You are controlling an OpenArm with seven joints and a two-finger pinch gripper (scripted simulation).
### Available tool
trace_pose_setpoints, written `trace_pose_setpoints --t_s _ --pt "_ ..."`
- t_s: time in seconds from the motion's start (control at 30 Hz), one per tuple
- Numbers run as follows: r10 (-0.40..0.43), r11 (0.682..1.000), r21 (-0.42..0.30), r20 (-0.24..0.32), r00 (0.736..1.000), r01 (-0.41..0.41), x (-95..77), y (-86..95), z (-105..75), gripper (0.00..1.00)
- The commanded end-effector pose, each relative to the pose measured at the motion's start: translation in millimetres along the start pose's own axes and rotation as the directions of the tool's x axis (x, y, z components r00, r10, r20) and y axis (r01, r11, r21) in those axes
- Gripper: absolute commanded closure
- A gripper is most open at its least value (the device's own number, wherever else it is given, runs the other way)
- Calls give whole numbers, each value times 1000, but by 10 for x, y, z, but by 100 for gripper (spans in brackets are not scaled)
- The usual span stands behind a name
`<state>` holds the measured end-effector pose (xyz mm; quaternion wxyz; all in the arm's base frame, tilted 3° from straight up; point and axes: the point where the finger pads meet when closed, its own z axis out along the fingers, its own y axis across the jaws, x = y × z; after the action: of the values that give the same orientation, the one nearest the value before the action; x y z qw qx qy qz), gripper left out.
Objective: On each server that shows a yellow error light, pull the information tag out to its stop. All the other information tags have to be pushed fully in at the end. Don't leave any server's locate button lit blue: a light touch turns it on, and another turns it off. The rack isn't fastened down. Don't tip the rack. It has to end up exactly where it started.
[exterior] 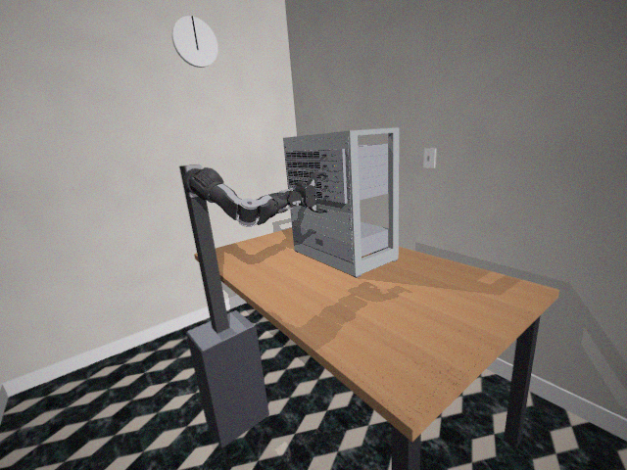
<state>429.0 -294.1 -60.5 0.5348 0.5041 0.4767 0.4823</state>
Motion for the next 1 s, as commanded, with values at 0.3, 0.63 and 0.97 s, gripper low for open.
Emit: trace_pose_setpoints --t_s 0.3,0.63,0.97 --pt "-16 1000 0 -19 1000 16 -97 -133 202 0" --pt "-16 1000 -1 -21 1000 16 -95 -133 208 0" --pt "-16 1000 -1 -21 1000 16 -95 -133 208 0"
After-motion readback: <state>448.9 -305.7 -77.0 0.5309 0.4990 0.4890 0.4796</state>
